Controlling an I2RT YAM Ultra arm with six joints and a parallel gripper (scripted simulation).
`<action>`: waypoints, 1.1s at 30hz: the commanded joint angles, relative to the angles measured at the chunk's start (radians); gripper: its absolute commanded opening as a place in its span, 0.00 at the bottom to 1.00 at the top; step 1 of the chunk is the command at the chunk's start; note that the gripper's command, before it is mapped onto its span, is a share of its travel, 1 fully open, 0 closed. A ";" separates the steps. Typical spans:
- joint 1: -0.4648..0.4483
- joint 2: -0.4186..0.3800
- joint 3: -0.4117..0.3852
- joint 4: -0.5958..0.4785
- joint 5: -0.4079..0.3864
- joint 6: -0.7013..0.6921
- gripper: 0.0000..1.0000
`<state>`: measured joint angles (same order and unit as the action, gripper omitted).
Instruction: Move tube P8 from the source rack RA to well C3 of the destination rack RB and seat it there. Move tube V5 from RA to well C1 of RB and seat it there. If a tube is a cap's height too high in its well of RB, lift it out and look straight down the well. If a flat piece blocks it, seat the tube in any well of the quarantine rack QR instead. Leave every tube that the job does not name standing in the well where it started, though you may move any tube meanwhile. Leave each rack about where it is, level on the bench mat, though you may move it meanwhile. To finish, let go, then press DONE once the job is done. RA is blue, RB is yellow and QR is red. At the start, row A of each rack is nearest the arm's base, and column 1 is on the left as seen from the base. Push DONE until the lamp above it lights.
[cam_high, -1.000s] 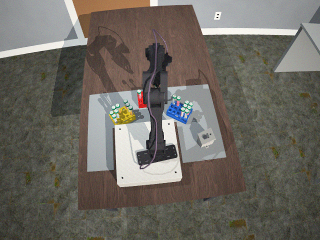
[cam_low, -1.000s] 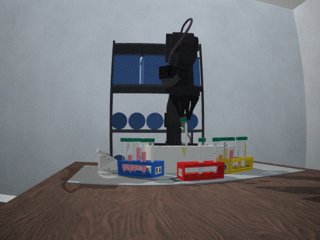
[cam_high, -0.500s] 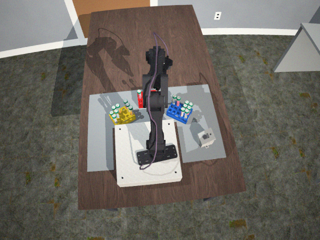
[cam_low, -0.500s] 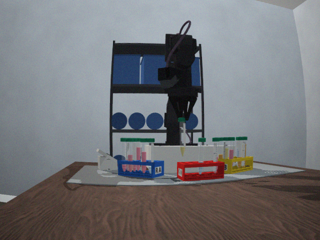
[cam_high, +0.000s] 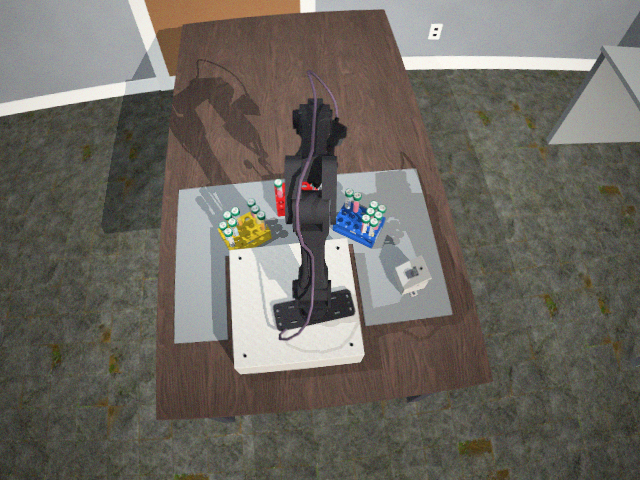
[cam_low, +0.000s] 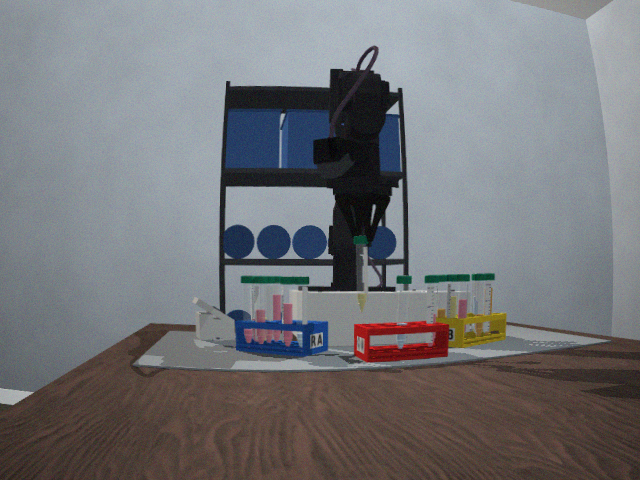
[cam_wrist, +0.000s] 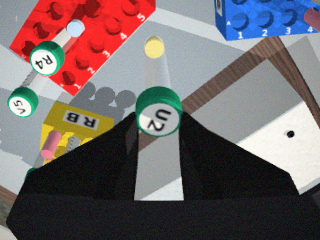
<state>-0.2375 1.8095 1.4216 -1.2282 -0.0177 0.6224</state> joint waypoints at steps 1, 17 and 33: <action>-0.012 -0.055 -0.028 0.020 0.005 -0.009 0.00; 0.110 -0.130 -0.113 0.031 -0.004 0.106 0.00; 0.140 -0.145 -0.094 0.024 0.010 -0.189 0.00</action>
<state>-0.0994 1.6997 1.3079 -1.2102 -0.0196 0.5556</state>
